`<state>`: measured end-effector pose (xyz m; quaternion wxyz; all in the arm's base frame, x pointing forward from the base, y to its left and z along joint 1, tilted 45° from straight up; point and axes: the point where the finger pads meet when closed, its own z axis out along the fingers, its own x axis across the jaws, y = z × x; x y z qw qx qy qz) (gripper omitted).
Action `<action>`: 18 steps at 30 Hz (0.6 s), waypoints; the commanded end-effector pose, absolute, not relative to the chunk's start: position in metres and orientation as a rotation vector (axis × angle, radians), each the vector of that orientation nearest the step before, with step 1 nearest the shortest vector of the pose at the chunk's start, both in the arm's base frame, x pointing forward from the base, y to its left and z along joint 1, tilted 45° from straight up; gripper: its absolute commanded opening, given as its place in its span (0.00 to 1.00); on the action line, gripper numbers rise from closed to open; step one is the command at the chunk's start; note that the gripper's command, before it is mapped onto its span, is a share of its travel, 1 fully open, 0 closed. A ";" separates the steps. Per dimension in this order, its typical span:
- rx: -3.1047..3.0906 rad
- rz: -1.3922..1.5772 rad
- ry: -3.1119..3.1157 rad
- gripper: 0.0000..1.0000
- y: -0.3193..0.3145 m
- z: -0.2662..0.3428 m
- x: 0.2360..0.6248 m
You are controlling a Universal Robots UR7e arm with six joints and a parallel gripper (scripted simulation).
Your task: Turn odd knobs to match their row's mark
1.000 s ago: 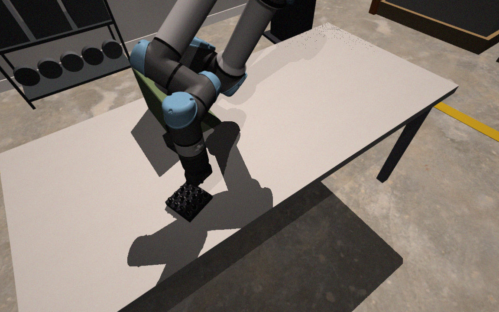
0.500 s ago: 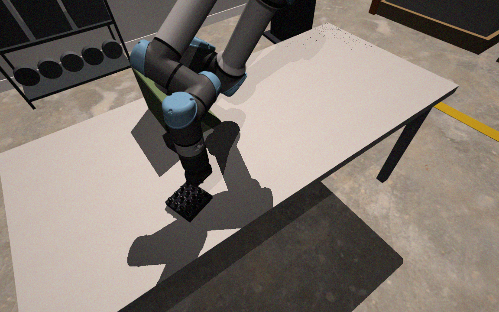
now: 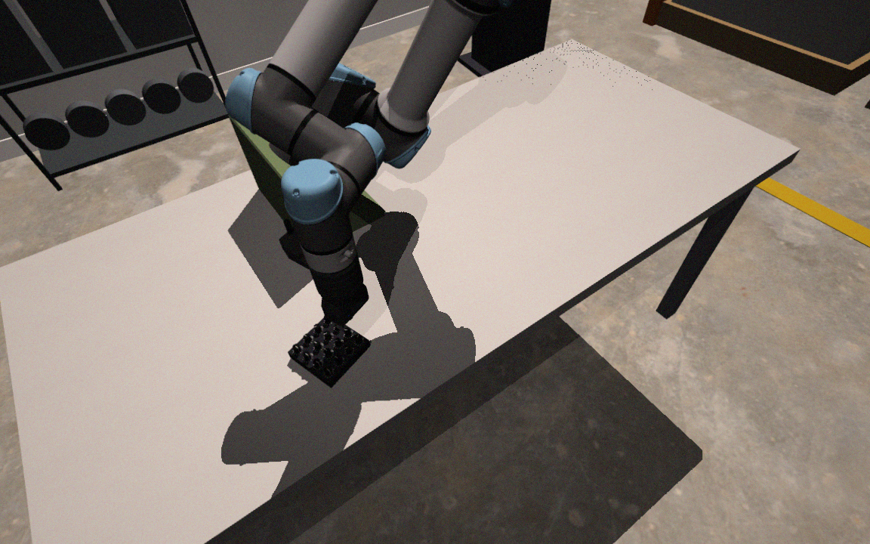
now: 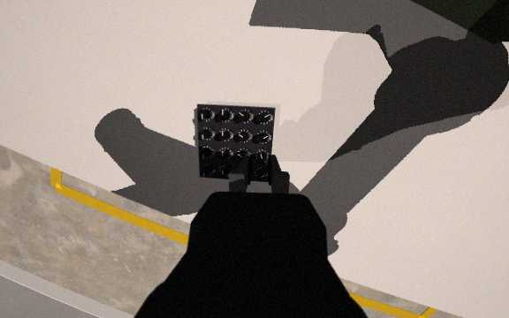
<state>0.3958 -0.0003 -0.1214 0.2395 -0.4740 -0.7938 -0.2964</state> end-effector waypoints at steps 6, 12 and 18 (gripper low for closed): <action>-1.147 -0.870 -2.288 0.46 -0.004 -0.123 0.394; -0.993 -0.921 -2.394 0.46 -0.007 -0.125 0.394; -0.862 -0.962 -2.473 0.46 -0.010 -0.127 0.394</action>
